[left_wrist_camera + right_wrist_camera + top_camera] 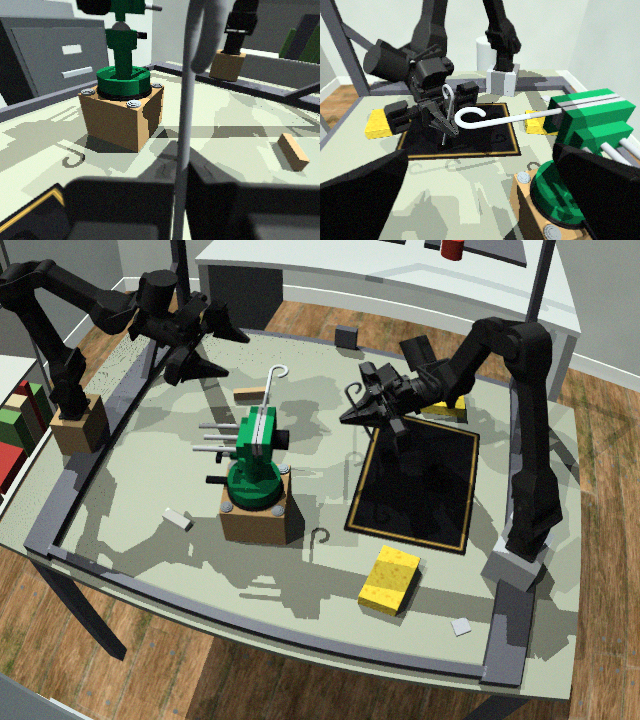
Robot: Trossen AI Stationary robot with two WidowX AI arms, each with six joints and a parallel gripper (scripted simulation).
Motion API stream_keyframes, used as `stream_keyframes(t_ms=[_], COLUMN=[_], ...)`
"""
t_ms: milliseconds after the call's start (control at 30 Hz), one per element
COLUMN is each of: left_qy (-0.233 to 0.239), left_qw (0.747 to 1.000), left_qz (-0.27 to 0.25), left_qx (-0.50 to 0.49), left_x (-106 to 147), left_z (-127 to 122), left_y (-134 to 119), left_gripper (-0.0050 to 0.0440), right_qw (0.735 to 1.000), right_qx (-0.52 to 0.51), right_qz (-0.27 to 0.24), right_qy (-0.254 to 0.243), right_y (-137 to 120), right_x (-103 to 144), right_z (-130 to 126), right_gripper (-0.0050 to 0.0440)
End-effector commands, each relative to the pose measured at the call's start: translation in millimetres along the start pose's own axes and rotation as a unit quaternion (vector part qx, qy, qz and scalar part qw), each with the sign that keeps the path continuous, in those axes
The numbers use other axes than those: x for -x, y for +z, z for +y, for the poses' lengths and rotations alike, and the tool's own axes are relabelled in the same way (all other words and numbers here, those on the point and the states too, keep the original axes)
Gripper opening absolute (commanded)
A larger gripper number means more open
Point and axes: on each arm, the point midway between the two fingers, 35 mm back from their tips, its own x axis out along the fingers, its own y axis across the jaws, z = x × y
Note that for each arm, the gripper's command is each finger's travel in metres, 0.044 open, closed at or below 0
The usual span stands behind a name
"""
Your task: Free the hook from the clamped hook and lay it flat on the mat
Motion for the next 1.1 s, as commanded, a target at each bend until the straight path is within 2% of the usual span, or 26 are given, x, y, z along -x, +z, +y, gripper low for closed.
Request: stream_keyframes(t_ms=[0,1067], left_qy=[-0.006,0.006], left_qw=[1.000,0.998], left_qz=[0.007,0.062], left_qx=[0.015,0.018], left_x=[6,30], left_z=[-3,16], left_y=[4,-20], left_gripper=[0.0000,0.0000], right_qw=[1.000,1.000], right_qx=[-0.001,-0.001], right_qz=[-0.012,-0.012], right_qy=[0.002,0.002], right_y=[9,9], right_x=[2,2], right_z=[0,0], right_gripper=[0.0440,0.0440])
